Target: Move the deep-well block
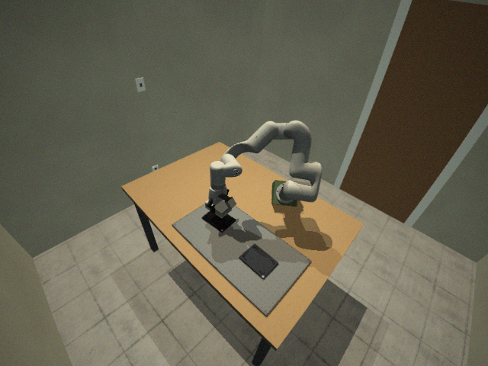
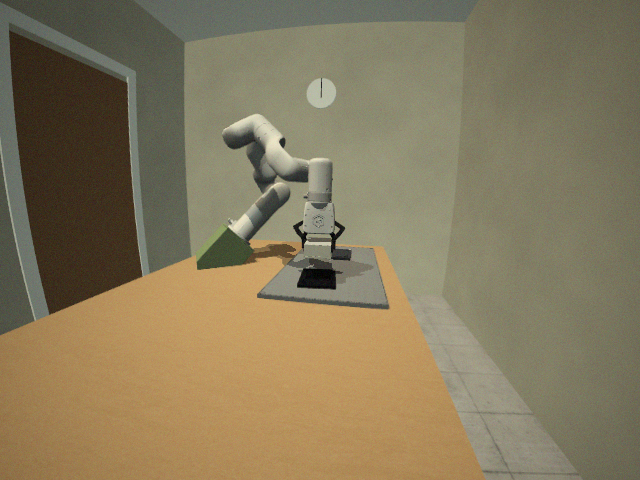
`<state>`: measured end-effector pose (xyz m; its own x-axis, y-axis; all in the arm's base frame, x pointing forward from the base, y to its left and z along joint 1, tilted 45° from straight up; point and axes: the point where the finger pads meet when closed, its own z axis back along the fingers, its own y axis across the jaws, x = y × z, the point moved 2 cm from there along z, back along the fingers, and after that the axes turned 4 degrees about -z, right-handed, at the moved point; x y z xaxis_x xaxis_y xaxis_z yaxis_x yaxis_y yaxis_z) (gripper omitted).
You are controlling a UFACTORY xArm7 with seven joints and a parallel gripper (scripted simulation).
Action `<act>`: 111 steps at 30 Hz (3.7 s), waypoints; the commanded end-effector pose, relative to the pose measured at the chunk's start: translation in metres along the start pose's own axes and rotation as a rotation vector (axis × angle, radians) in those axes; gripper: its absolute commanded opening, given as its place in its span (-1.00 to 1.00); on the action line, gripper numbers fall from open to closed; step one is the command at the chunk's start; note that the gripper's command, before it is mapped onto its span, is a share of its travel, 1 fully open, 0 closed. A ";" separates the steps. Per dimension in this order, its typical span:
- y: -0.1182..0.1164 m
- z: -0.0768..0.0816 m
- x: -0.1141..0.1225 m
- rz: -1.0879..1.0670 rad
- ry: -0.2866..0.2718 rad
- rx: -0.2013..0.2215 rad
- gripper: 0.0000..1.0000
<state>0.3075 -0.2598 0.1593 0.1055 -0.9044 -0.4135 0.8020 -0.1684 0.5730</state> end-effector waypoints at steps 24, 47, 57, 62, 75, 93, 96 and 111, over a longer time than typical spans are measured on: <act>0.001 -0.042 0.001 0.000 -0.003 0.002 -1.00; 0.001 -0.067 0.001 0.000 -0.003 0.002 -1.00; 0.001 -0.067 0.001 0.000 -0.003 0.002 -1.00; 0.001 -0.067 0.001 0.000 -0.003 0.002 -1.00; 0.001 -0.069 0.001 0.000 -0.003 0.002 -1.00; 0.001 -0.072 0.001 0.000 -0.003 0.002 -1.00; 0.001 -0.072 0.001 0.000 -0.003 0.002 -1.00; 0.001 -0.075 0.001 0.000 -0.003 0.002 -1.00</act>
<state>0.3516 -0.2302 0.1064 0.1056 -0.9044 -0.4135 0.8021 -0.1683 0.5730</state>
